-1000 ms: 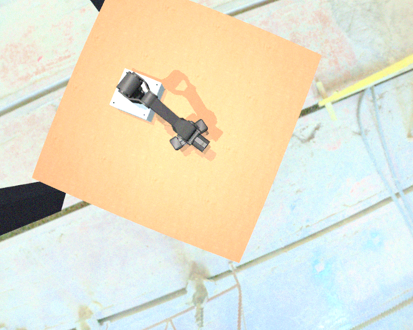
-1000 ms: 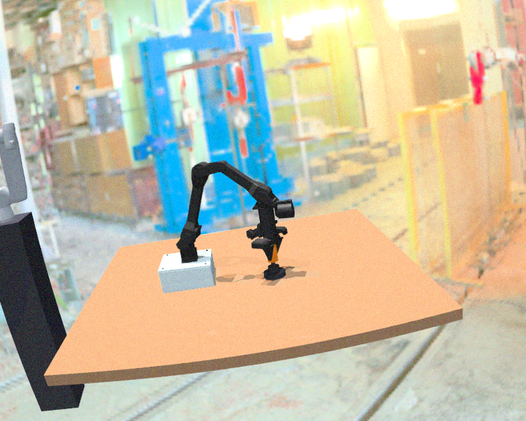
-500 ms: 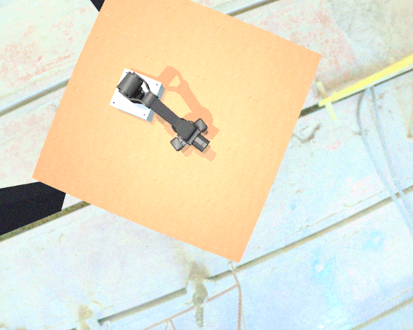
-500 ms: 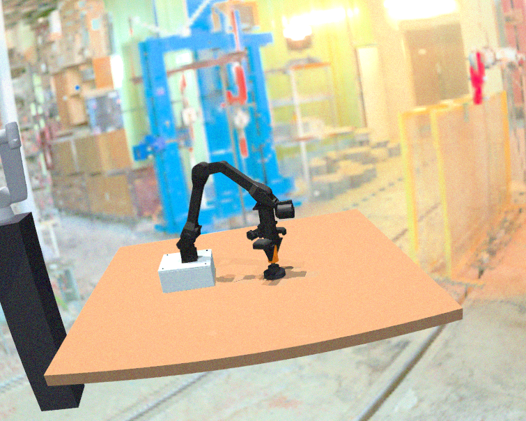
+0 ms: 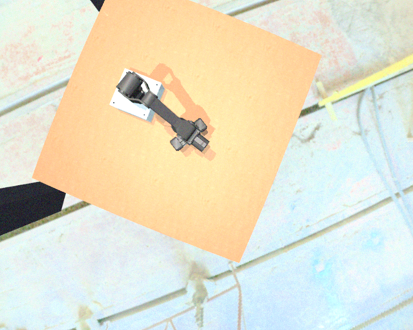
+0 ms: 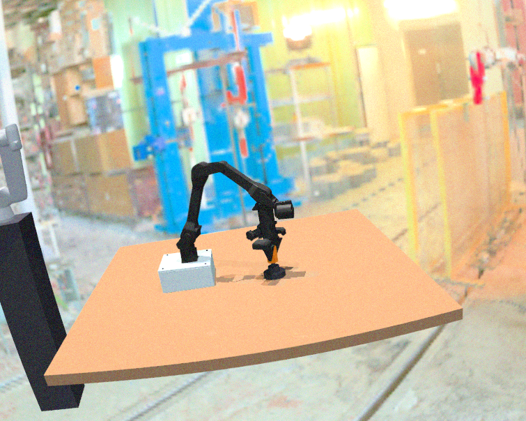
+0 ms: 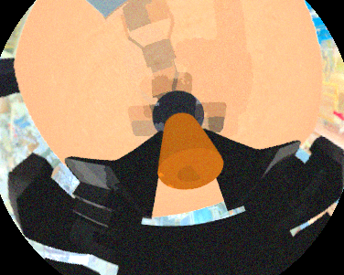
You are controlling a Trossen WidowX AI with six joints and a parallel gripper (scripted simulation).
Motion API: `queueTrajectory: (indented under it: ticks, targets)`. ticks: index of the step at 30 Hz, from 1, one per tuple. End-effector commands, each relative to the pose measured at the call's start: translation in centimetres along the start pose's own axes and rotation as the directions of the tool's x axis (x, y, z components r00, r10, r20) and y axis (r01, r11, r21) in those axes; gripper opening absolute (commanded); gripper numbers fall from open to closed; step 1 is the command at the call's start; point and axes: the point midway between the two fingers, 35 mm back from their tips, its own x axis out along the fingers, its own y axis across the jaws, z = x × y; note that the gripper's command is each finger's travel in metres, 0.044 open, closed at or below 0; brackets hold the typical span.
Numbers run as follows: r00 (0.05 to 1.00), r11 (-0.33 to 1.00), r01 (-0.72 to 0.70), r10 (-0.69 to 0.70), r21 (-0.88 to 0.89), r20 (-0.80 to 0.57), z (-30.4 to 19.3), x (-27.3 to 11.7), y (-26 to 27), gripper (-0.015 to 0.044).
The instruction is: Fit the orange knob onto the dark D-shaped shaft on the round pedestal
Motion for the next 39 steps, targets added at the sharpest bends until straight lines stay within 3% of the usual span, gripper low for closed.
queueTrajectory:
  ticks: [1,12,20,25,30,39]
  targets:
    - [1.0,1.0,0.003,-0.003,-0.007,-0.004,-0.17,0.0,-0.06,0.0]
    - [1.0,1.0,0.003,-0.003,0.019,-0.005,-0.32,-0.52,-0.12,0.0]
    - [1.0,0.902,0.004,-0.003,0.432,-0.005,-0.37,-0.51,-0.13,0.0]
    - [1.0,0.699,0.005,-0.003,0.715,-0.005,-0.32,-0.34,-0.09,0.0]
    - [1.0,0.413,0.005,-0.003,0.911,-0.005,-0.25,-0.12,-0.05,0.0]
    - [1.0,-0.202,0.004,-0.003,0.979,-0.005,0.05,-0.01,0.06,0.0]
